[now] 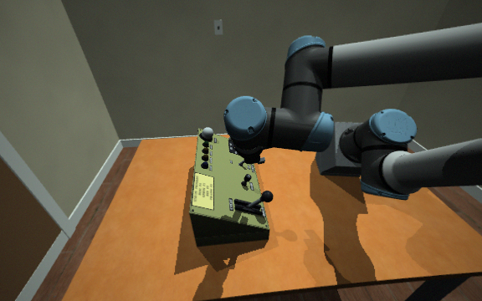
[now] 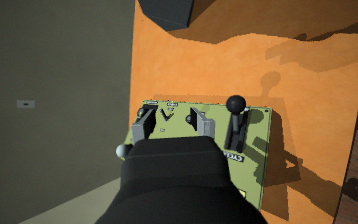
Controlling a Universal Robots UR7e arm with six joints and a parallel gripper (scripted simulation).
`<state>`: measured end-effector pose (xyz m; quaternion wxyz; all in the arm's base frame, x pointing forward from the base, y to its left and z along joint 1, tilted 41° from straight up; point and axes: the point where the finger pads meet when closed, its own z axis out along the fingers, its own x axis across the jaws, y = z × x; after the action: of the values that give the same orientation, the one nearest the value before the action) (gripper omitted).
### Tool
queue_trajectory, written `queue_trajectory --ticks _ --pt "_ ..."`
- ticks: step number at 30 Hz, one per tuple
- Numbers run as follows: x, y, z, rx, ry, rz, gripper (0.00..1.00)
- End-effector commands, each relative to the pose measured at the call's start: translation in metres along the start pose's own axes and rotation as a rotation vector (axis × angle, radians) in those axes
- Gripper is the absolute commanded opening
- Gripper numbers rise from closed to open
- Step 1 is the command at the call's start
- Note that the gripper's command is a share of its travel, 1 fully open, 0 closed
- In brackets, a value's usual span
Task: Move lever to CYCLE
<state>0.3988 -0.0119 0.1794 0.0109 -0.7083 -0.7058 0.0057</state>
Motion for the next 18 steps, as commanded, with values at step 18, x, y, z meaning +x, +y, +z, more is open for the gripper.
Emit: queue_trajectory --ticks 18 --pt "0.042 -0.085 0.037 0.184 0.379 1.167 1.00"
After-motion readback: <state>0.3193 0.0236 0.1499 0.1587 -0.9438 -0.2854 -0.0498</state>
